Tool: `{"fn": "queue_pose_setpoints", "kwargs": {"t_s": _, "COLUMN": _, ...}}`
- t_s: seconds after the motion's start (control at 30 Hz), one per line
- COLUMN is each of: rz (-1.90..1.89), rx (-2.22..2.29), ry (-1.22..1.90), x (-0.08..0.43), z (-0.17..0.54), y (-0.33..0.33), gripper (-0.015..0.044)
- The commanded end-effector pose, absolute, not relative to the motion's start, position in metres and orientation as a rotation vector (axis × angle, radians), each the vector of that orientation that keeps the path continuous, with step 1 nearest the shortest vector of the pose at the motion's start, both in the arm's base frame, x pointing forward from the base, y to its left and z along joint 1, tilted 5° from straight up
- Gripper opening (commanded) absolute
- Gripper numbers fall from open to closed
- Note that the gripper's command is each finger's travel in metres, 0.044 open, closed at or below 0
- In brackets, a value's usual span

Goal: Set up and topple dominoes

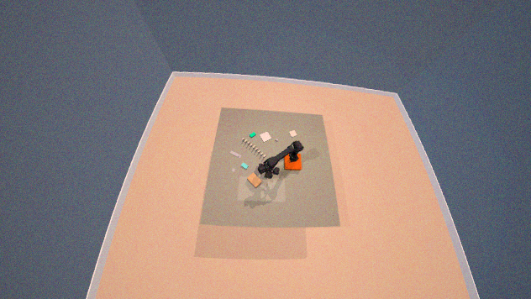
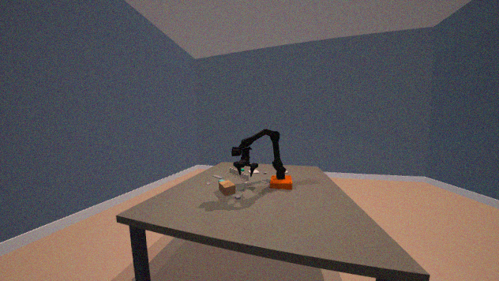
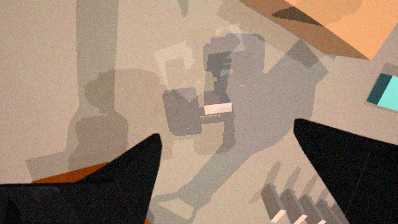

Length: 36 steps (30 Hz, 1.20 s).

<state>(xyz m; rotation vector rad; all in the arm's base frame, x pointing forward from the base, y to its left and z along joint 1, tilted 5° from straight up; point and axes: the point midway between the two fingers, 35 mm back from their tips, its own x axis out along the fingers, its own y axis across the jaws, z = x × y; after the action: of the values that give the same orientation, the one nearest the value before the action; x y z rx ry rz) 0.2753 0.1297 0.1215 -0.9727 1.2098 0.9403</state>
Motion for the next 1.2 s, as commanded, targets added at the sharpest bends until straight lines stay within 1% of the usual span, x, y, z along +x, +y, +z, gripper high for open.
{"fn": "queue_pose_setpoints", "kwargs": {"t_s": 0.0, "rz": 0.94, "rx": -0.996, "ry": 1.221, "x": 0.274, "z": 0.121, "y": 0.127, "gripper": 0.044}}
{"fn": "queue_pose_setpoints", "kwargs": {"t_s": 0.27, "rz": 0.94, "rx": -0.996, "ry": 1.222, "x": 0.28, "z": 0.059, "y": 0.13, "gripper": 0.044}}
{"fn": "queue_pose_setpoints", "kwargs": {"t_s": 0.8, "rz": 0.94, "rx": -0.996, "ry": 1.222, "x": 0.281, "z": 0.043, "y": 0.13, "gripper": 0.044}}
{"fn": "queue_pose_setpoints", "kwargs": {"t_s": 1.17, "rz": 0.94, "rx": -0.996, "ry": 1.222, "x": 0.281, "z": 0.043, "y": 0.13, "gripper": 0.0151}}
